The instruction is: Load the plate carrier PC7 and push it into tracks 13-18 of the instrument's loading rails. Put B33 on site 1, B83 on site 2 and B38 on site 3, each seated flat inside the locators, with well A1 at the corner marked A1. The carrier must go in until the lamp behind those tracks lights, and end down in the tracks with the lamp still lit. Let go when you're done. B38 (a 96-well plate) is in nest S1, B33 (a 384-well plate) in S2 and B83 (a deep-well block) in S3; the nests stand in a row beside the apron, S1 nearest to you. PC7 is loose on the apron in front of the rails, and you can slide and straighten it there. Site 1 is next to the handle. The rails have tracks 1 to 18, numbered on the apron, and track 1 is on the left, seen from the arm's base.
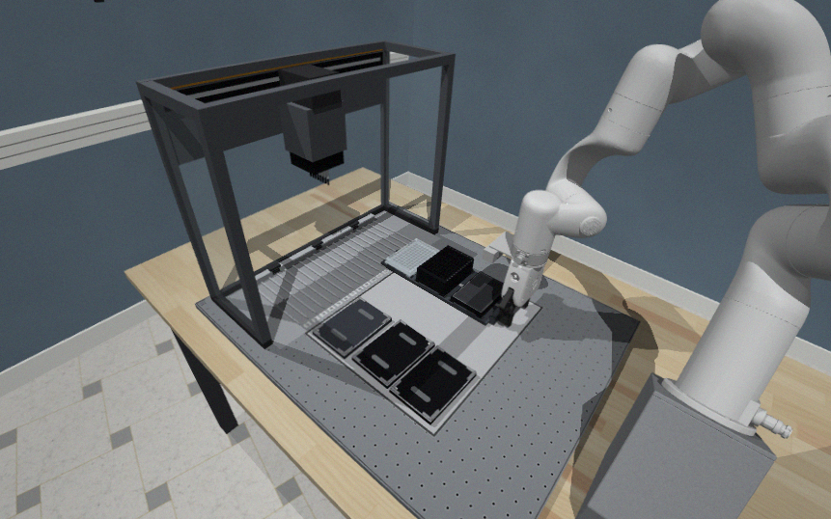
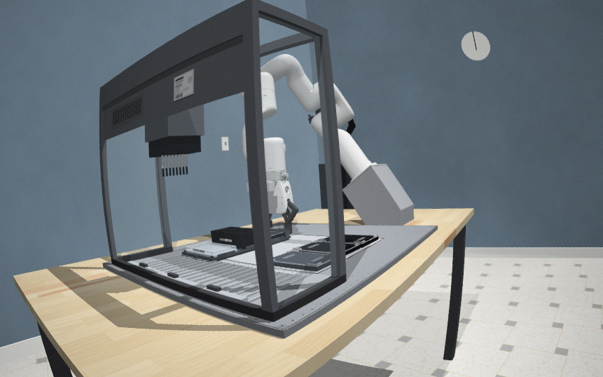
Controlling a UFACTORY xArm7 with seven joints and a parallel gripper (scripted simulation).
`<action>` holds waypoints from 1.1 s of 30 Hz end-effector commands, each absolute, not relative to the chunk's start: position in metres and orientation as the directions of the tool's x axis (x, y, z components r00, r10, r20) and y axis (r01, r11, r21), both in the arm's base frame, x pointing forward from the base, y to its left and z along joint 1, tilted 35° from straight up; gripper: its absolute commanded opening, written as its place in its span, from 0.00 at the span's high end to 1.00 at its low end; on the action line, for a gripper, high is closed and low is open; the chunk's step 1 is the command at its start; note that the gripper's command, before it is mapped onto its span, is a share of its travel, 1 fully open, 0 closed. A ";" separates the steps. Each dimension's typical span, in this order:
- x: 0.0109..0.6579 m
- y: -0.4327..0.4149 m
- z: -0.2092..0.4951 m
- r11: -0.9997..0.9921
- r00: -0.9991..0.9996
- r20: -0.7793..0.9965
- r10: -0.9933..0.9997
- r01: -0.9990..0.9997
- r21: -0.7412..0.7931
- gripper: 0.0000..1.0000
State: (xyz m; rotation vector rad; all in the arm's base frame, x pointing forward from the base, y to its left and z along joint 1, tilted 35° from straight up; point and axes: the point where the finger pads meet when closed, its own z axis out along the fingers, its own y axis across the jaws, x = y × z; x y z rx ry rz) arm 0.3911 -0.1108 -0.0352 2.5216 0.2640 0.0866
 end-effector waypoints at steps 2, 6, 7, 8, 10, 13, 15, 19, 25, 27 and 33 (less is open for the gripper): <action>0.396 -0.109 -0.035 -0.803 0.978 0.005 0.210 0.170 0.571 0.18; 0.400 -0.108 -0.035 -0.803 0.978 0.005 0.210 0.170 0.571 0.18; 0.400 -0.108 -0.035 -0.803 0.978 0.005 0.210 0.170 0.571 0.18; 0.400 -0.108 -0.035 -0.803 0.978 0.005 0.210 0.170 0.571 0.18; 0.402 -0.108 -0.035 -0.803 0.978 0.005 0.210 0.170 0.571 0.18; 0.405 -0.107 -0.035 -0.803 0.978 0.005 0.210 0.170 0.571 0.18; 0.407 -0.106 -0.035 -0.803 0.978 0.005 0.210 0.170 0.571 0.18; 0.411 -0.106 -0.035 -0.803 0.978 0.005 0.210 0.170 0.571 0.18; 0.415 -0.105 -0.035 -0.803 0.978 0.005 0.210 0.170 0.571 0.18; 0.417 -0.104 -0.035 -0.803 0.978 0.005 0.210 0.170 0.571 0.18; 0.423 -0.103 -0.035 -0.803 0.978 0.005 0.210 0.170 0.571 0.18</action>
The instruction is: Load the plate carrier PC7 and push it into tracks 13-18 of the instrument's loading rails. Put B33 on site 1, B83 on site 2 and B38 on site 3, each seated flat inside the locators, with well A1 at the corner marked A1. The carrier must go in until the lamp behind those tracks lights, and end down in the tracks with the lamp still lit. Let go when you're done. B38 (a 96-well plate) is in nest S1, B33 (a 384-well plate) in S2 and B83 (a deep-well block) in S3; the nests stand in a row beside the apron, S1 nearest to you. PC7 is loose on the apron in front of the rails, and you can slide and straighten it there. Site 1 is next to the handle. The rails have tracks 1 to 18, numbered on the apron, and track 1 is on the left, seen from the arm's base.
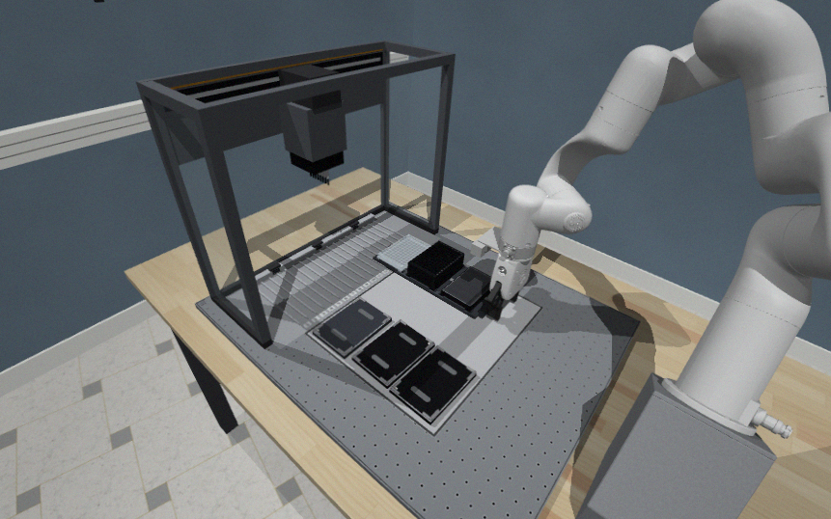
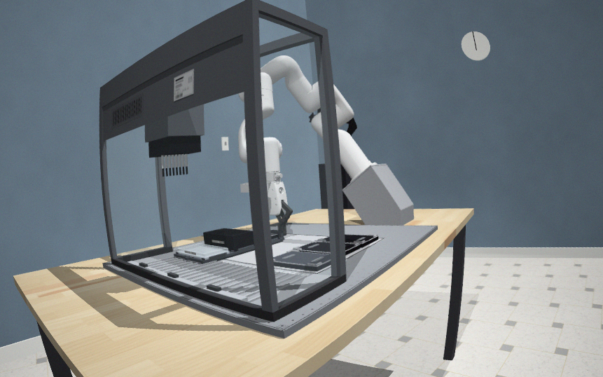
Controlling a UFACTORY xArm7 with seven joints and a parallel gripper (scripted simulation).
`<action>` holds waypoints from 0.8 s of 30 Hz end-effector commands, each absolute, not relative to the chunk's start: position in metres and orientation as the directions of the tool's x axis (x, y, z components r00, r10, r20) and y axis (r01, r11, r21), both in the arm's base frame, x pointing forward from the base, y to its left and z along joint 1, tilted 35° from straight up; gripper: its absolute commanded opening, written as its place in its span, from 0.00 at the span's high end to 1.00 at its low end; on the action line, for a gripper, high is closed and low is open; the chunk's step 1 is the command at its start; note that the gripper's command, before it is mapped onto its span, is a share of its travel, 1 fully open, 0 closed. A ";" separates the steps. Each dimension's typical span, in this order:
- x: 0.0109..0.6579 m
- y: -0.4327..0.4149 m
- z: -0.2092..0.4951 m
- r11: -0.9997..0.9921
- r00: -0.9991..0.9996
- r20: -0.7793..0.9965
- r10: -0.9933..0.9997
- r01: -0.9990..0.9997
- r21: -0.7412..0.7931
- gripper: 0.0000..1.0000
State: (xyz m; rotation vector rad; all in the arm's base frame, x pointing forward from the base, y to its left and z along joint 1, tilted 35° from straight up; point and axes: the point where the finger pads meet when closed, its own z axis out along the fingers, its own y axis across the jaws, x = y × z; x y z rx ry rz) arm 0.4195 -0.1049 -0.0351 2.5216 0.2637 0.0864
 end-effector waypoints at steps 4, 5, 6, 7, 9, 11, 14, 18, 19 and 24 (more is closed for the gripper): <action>0.427 -0.102 -0.035 -0.803 0.978 0.005 0.210 0.170 0.571 0.18; 0.428 -0.102 -0.035 -0.803 0.978 0.005 0.210 0.170 0.571 0.18; 0.429 -0.102 -0.035 -0.803 0.978 0.005 0.210 0.170 0.571 0.18; 0.430 -0.102 -0.035 -0.803 0.978 0.005 0.210 0.170 0.571 0.18; 0.430 -0.102 -0.035 -0.803 0.978 0.005 0.210 0.170 0.571 0.18; 0.432 -0.101 -0.035 -0.803 0.978 0.005 0.210 0.170 0.571 0.18; 0.435 -0.101 -0.035 -0.803 0.978 0.005 0.210 0.170 0.571 0.18; 0.439 -0.100 -0.034 -0.803 0.978 0.005 0.210 0.170 0.571 0.18; 0.440 -0.099 -0.034 -0.803 0.978 0.005 0.210 0.170 0.571 0.18; 0.444 -0.098 -0.034 -0.803 0.978 0.005 0.210 0.170 0.571 0.18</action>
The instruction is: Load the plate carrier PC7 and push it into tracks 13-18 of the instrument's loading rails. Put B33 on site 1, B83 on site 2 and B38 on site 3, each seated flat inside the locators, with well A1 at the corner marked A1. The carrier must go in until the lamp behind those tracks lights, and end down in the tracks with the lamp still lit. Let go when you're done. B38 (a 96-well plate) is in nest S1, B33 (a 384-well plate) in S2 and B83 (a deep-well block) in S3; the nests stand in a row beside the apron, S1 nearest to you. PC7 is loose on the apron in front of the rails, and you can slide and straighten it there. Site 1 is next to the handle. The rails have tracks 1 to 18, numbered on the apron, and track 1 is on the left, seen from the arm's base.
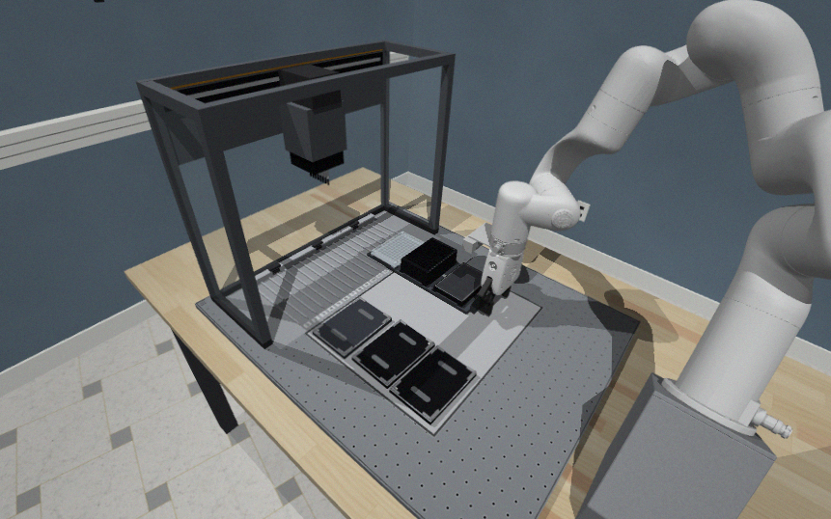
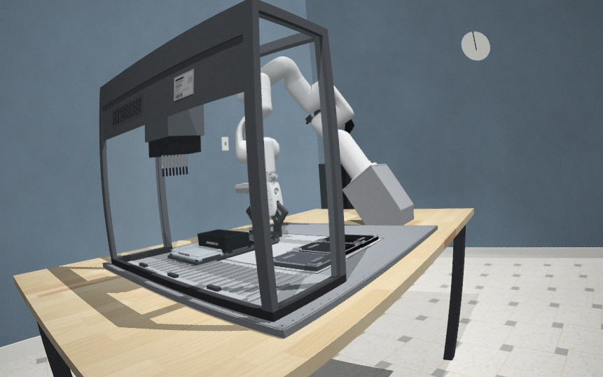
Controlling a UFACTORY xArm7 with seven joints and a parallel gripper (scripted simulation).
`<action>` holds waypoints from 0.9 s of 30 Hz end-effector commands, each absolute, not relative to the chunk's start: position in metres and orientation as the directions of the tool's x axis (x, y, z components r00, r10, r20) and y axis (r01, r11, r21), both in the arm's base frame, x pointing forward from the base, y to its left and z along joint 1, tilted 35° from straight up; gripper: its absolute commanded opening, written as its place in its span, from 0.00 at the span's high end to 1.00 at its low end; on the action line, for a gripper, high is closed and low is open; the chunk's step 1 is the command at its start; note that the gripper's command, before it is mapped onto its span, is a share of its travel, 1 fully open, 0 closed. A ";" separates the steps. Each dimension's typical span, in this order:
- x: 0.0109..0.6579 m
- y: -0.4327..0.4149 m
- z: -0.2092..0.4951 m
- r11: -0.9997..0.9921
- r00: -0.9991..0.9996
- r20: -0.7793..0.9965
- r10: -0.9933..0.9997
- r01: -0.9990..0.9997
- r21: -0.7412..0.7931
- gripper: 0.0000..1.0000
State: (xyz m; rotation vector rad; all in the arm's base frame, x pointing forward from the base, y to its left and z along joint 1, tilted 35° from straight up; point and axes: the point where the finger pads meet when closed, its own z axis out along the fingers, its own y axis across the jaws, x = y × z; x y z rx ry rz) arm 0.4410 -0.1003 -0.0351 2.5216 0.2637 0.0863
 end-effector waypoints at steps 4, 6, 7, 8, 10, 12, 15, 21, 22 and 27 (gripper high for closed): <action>0.446 -0.098 -0.034 -0.803 0.978 0.005 0.210 0.170 0.571 0.18; 0.448 -0.098 -0.034 -0.803 0.978 0.005 0.210 0.170 0.571 0.18; 0.449 -0.097 -0.034 -0.803 0.978 0.005 0.210 0.170 0.571 0.18; 0.450 -0.097 -0.034 -0.803 0.978 0.005 0.210 0.170 0.571 0.18; 0.452 -0.097 -0.034 -0.804 0.978 0.005 0.210 0.170 0.571 0.18; 0.454 -0.096 -0.034 -0.804 0.978 0.005 0.210 0.170 0.571 0.18; 0.457 -0.096 -0.034 -0.804 0.978 0.005 0.210 0.170 0.571 0.18; 0.461 -0.095 -0.034 -0.804 0.978 0.005 0.210 0.170 0.571 0.18; 0.462 -0.095 -0.034 -0.804 0.978 0.005 0.210 0.170 0.571 0.18; 0.467 -0.094 -0.034 -0.804 0.978 0.006 0.210 0.170 0.571 0.18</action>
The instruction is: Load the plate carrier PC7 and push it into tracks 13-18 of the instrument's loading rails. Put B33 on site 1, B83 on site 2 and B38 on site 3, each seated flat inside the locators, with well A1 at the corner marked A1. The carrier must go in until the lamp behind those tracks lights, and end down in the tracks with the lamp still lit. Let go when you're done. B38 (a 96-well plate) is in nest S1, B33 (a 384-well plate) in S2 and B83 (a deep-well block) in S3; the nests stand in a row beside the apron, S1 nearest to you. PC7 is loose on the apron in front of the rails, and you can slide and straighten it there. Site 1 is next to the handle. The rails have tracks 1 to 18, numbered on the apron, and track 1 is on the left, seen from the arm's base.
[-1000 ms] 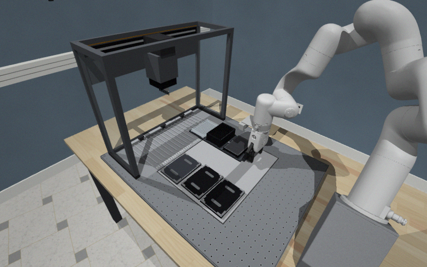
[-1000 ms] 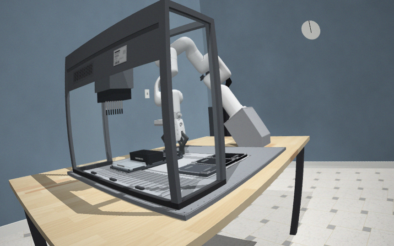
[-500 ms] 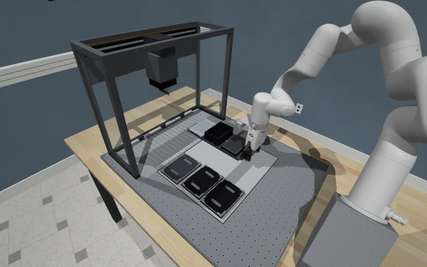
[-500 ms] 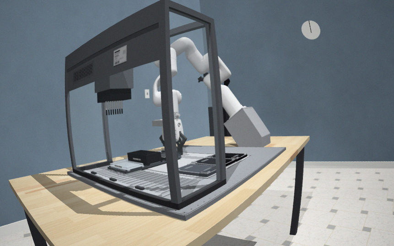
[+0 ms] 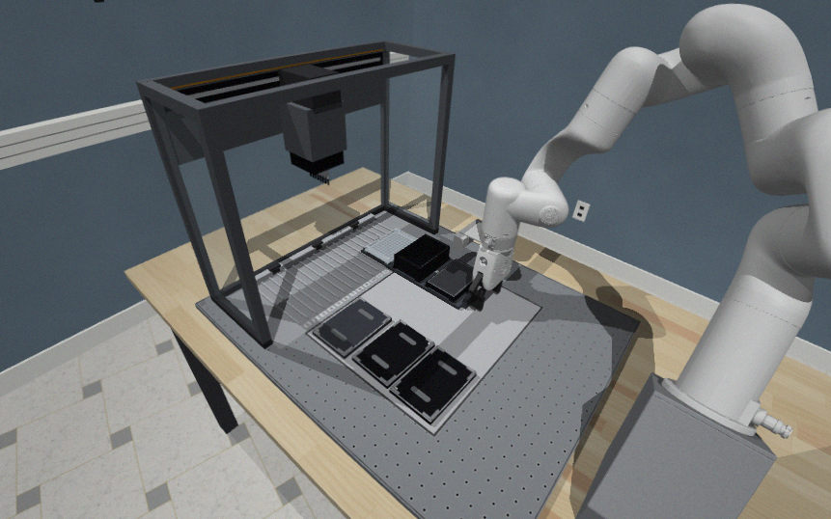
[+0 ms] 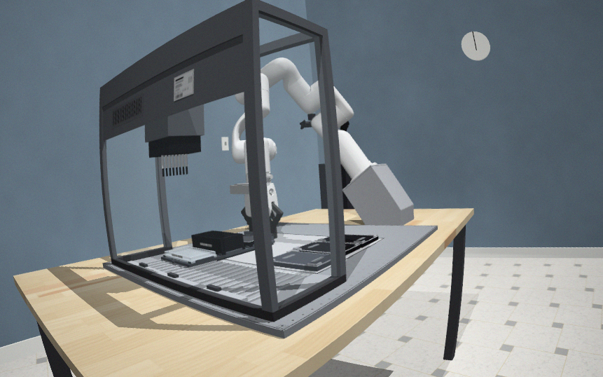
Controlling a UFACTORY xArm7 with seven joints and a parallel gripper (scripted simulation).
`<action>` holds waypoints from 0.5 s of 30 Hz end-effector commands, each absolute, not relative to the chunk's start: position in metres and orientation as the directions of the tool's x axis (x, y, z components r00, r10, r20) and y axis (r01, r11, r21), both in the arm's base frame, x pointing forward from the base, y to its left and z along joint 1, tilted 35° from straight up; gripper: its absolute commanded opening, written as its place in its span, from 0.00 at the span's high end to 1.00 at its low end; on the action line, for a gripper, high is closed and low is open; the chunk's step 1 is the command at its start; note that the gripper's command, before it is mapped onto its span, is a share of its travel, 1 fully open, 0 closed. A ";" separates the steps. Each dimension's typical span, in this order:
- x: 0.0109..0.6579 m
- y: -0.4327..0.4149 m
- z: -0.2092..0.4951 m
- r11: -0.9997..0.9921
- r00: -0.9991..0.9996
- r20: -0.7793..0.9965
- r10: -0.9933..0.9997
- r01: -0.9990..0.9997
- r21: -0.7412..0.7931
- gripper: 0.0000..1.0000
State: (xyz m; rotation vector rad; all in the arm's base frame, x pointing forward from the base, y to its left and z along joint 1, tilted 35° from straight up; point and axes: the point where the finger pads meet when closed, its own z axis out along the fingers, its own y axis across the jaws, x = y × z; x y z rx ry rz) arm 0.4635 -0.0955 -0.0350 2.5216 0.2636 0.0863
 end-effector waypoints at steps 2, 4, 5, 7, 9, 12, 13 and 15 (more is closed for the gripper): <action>0.469 -0.093 -0.034 -0.804 0.978 0.006 0.210 0.170 0.571 0.18; 0.471 -0.093 -0.034 -0.804 0.978 0.006 0.210 0.170 0.571 0.18; 0.472 -0.092 -0.034 -0.804 0.978 0.006 0.210 0.170 0.571 0.18; 0.474 -0.092 -0.034 -0.804 0.978 0.006 0.210 0.170 0.571 0.18; 0.474 -0.092 -0.034 -0.804 0.978 0.006 0.210 0.170 0.571 0.18; 0.477 -0.091 -0.034 -0.804 0.978 0.006 0.210 0.170 0.571 0.18; 0.478 -0.091 -0.034 -0.804 0.978 0.006 0.210 0.170 0.571 0.18; 0.480 -0.091 -0.034 -0.804 0.978 0.006 0.210 0.170 0.571 0.18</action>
